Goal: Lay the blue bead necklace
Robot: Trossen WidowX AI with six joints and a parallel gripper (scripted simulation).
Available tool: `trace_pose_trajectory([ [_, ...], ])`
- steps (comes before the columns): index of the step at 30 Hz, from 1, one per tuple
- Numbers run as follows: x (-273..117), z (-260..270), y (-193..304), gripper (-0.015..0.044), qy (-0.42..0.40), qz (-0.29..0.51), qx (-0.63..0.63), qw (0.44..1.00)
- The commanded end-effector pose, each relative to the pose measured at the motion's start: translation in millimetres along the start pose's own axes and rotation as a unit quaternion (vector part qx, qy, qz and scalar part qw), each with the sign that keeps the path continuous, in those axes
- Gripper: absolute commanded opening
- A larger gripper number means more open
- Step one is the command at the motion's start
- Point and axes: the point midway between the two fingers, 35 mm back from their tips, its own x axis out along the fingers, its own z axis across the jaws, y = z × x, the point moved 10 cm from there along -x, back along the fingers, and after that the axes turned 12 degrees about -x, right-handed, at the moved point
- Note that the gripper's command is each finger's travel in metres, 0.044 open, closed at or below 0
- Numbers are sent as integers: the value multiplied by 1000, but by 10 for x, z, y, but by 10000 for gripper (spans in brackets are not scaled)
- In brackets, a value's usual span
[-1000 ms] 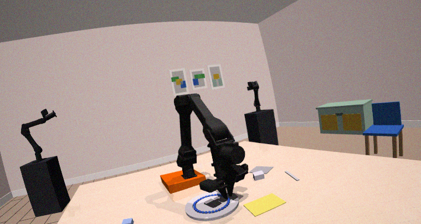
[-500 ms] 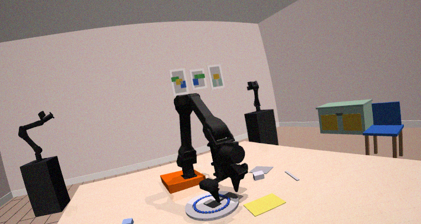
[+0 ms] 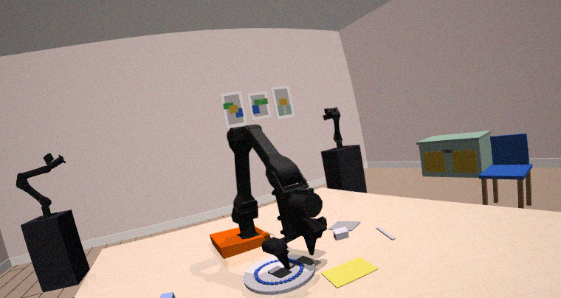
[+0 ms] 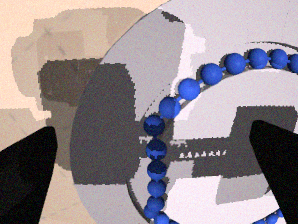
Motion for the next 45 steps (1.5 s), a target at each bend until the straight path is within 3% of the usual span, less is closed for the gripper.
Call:
trace_pose_trajectory([
  [1,-18,1,4,414,0,-1,1,1000],
  [7,-313,18,110,256,0,0,-29,1000],
  [12,-281,19,113,125,0,0,-30,1000],
  [45,79,20,116,120,0,0,-30,1000],
])
